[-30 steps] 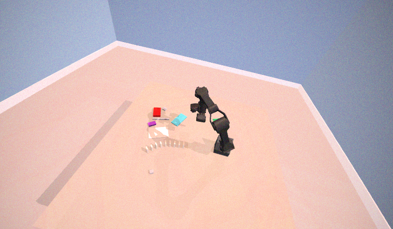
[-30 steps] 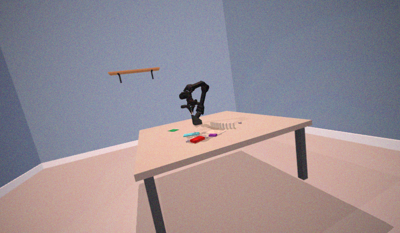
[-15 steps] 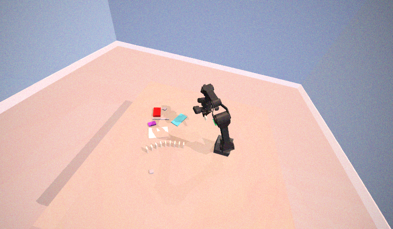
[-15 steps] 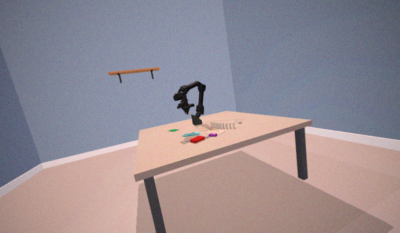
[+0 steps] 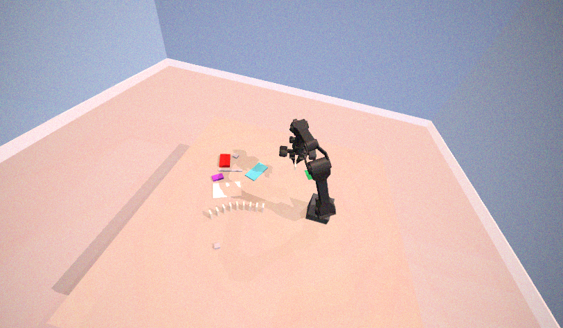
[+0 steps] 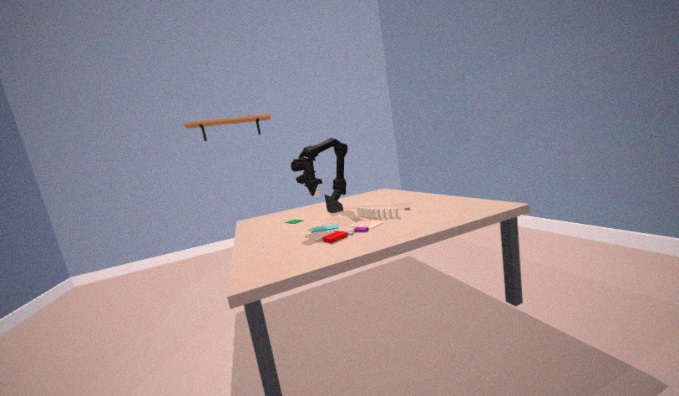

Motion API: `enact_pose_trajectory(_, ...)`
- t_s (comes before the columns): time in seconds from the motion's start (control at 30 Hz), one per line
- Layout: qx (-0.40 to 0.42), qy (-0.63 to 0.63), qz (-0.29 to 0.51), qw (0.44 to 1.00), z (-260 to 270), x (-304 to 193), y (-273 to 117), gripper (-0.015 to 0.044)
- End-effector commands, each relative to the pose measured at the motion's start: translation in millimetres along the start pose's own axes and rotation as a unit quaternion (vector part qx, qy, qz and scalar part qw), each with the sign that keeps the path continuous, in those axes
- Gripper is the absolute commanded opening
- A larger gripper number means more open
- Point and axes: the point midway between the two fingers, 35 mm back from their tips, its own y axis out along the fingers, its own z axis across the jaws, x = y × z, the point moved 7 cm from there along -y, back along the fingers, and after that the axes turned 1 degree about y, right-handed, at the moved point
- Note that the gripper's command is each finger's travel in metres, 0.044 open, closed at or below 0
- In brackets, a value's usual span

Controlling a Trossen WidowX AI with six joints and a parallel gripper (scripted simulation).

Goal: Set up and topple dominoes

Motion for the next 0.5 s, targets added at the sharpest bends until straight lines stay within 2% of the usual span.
enact_pose_trajectory(0.0,-0.021,-0.001,-0.023,1.000,2.3,-3.6,6.8,0.0026)
enact_pose_trajectory(0.47,-0.095,-0.012,-0.143,0.985,11.9,-12.6,36.2,0.0026)
